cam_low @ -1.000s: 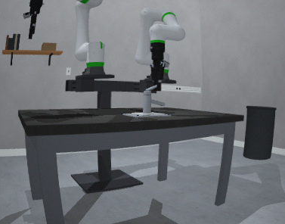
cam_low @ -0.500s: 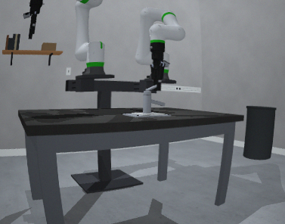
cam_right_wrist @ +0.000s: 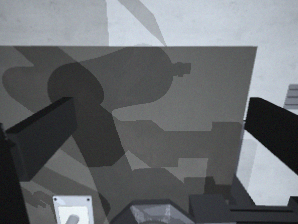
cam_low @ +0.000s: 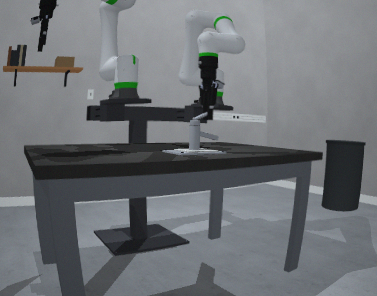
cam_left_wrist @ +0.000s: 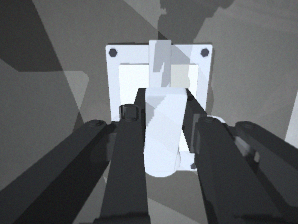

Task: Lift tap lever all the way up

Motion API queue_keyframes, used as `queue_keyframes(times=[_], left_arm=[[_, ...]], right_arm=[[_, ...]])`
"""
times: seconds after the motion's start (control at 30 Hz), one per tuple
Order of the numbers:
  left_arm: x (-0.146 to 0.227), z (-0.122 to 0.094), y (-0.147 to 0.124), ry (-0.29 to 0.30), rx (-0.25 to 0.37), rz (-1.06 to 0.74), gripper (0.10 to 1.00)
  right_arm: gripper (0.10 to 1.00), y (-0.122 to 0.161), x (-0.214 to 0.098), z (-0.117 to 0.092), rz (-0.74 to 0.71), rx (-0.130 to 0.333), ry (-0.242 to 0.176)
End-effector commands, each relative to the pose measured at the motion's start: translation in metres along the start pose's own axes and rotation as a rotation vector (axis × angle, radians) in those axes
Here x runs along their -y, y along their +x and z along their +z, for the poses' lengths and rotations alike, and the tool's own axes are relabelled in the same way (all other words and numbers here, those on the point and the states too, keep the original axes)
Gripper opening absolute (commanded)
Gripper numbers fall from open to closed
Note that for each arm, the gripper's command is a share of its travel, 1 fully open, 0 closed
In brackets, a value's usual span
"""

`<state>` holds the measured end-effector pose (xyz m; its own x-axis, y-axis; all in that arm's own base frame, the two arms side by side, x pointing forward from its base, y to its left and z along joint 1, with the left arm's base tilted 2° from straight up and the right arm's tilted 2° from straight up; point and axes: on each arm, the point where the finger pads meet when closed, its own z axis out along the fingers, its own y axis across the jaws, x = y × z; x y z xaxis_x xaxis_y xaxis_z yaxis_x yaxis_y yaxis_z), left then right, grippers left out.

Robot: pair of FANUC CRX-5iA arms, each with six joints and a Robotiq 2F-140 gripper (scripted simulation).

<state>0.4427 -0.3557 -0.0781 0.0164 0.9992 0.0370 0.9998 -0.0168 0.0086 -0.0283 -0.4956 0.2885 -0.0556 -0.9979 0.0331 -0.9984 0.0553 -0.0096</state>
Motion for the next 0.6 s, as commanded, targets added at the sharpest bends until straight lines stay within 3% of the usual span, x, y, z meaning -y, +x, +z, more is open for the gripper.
queue_keyframes(times=[0.0, 0.43, 0.47, 0.57], left_arm=[[-0.0007, -0.0013, -0.0009, -0.002, 0.002, 0.0, 0.099], [-0.0007, -0.0013, -0.0009, -0.002, 0.002, 0.0, 0.099], [-0.0007, -0.0013, -0.0009, -0.002, 0.002, 0.0, 0.458], [-0.0007, -0.0013, -0.0009, -0.002, 0.002, 0.0, 0.458]], right_arm=[[1.0, 0.0003, -0.0001, -0.0009, 0.0, -0.002, 0.0], [1.0, 0.0003, -0.0001, -0.0009, 0.0, -0.002, 0.0], [1.0, 0.0003, -0.0001, -0.0009, 0.0, -0.002, 0.0], [1.0, 0.0003, -0.0001, -0.0009, 0.0, -0.002, 0.0]])
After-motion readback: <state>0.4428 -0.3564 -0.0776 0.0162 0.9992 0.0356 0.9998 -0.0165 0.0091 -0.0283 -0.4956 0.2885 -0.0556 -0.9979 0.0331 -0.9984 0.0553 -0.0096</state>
